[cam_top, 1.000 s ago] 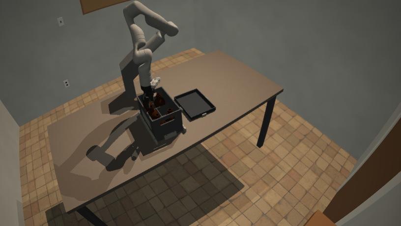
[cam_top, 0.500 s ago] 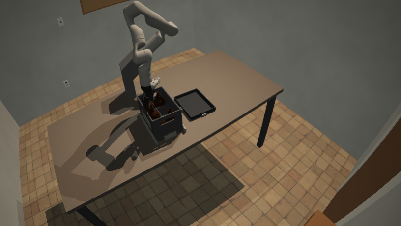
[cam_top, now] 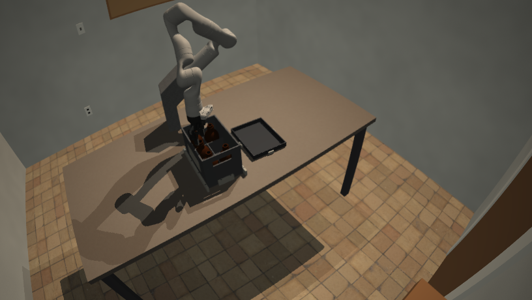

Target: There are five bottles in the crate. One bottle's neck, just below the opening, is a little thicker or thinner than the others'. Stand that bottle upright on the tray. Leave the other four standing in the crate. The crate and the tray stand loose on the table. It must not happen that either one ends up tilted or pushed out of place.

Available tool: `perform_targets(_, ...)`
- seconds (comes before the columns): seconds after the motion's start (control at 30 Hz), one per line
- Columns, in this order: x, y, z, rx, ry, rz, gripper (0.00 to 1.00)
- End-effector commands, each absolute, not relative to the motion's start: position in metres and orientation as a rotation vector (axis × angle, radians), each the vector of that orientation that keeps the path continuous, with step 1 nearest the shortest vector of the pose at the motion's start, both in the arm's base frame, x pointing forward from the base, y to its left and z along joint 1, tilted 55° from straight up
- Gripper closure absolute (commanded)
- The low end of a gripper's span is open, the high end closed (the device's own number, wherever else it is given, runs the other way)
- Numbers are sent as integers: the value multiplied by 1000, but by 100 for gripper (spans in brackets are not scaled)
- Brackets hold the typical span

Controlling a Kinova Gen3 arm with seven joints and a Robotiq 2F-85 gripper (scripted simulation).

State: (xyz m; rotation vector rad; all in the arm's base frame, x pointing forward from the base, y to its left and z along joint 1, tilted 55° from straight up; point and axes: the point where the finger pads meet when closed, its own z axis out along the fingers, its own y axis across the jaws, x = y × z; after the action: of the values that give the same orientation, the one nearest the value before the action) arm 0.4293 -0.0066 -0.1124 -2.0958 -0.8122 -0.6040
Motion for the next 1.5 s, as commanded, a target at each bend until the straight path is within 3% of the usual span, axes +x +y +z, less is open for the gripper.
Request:
perform_targets(0.0,430,-3,-114,-2094,-813,-603,36)
perform_targets(1.47,433,18,-129,-2094,-813,-603,36)
